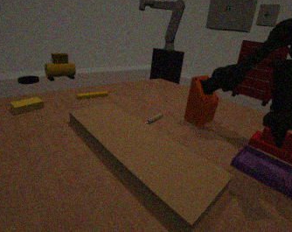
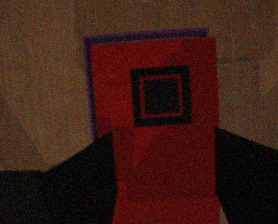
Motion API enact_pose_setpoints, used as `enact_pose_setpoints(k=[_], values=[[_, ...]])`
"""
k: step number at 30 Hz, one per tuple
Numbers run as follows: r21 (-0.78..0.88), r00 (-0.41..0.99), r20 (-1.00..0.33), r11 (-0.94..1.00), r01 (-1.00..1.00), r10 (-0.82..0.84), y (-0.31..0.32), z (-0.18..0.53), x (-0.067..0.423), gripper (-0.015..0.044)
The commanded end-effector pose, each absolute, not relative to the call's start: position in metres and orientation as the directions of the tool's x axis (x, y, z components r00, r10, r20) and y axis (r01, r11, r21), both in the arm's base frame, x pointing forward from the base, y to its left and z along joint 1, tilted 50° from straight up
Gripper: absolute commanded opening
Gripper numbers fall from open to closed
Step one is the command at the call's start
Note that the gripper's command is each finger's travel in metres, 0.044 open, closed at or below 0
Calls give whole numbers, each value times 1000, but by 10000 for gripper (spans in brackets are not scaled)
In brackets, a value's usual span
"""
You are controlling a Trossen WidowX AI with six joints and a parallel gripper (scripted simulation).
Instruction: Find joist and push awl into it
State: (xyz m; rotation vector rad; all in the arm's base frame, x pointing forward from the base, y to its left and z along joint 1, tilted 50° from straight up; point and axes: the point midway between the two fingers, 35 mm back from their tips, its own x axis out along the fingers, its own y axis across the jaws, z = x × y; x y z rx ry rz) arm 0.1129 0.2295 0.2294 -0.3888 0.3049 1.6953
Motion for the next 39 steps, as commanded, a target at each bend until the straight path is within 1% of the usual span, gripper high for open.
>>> enact_pose_setpoints(k=[1, 39], values=[[-18, -132, -423, -154, -988, 897, 233, 227, 114, 0], [-16, -129, -407, -148, -989, 904, 267, 200, 105, 0]])
